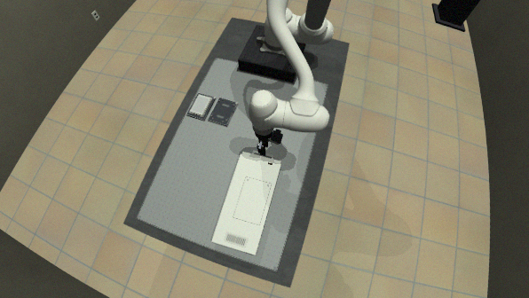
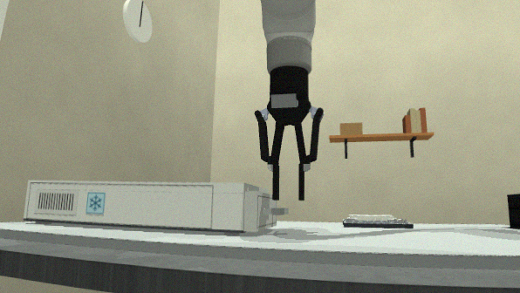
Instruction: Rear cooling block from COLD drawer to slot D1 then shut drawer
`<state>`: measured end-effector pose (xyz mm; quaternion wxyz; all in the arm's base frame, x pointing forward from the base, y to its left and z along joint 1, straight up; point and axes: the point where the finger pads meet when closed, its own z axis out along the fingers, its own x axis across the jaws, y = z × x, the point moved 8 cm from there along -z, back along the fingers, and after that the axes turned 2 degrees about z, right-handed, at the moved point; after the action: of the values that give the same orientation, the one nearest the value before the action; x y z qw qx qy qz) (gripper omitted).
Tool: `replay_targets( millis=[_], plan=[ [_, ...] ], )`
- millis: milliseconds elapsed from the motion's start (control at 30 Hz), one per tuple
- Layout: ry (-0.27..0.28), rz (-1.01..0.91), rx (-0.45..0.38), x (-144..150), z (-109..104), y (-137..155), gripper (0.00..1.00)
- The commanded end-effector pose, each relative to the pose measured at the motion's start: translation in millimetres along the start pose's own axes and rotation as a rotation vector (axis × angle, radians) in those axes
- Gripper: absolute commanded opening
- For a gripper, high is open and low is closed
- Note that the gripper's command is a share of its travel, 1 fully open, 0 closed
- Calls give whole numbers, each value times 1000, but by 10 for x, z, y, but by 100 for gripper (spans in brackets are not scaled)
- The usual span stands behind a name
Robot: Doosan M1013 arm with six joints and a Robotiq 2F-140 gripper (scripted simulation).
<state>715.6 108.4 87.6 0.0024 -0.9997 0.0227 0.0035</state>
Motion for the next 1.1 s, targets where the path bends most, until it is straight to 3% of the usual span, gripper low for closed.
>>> replay_targets(
  millis=[0, 533, 1067],
  plan=[
    [1, 0, 1, 4, 25, -1, 34],
    [1, 0, 1, 4, 205, -1, 34],
    [1, 0, 1, 4, 205, -1, 34]
  ],
)
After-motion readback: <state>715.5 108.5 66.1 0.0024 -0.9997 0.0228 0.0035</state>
